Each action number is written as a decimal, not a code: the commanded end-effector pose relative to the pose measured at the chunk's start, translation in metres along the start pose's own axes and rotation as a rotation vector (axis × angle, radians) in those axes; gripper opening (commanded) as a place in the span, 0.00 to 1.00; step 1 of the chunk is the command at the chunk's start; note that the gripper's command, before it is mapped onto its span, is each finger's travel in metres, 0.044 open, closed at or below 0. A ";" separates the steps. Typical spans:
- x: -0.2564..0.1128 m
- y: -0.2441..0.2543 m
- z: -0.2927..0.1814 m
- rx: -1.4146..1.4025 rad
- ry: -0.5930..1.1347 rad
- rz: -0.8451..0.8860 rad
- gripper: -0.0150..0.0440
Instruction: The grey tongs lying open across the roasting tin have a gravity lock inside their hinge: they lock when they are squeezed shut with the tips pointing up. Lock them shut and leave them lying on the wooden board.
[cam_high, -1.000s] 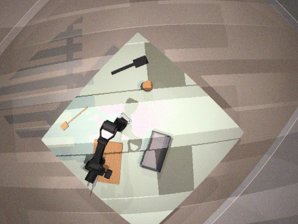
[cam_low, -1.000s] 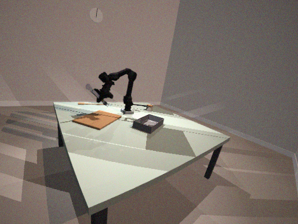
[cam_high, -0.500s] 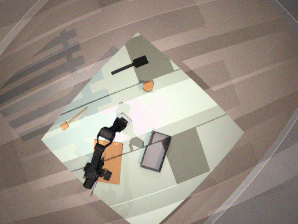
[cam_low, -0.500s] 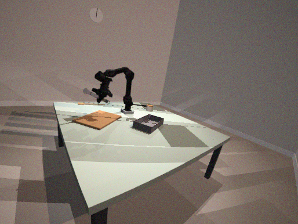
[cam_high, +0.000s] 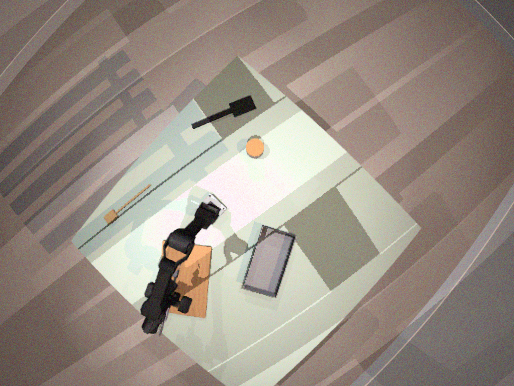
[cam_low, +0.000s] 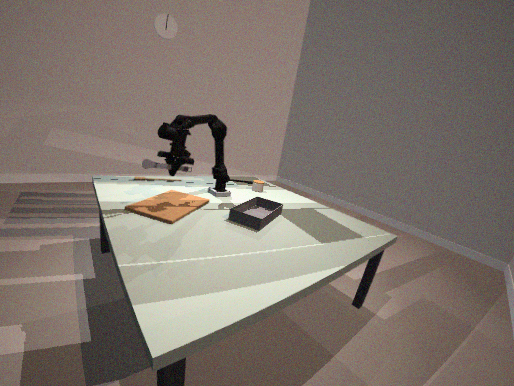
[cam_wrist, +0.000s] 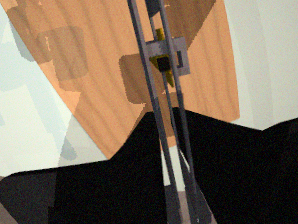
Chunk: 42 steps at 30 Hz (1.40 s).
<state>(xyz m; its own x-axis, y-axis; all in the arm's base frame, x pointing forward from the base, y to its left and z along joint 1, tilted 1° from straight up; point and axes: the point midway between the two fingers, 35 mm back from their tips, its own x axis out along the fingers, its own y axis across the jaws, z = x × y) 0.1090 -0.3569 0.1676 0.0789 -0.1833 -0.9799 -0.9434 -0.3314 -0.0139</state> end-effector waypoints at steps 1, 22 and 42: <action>-0.006 0.000 0.001 -0.008 -0.058 0.004 0.00; -0.009 -0.001 0.006 -0.012 -0.156 0.006 0.00; 0.024 0.000 0.006 -0.012 -0.155 0.006 0.00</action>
<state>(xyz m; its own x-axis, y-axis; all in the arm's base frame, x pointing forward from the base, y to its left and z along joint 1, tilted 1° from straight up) 0.1089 -0.3537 0.1482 0.0226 -0.0345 -0.9992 -0.9411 -0.3380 -0.0096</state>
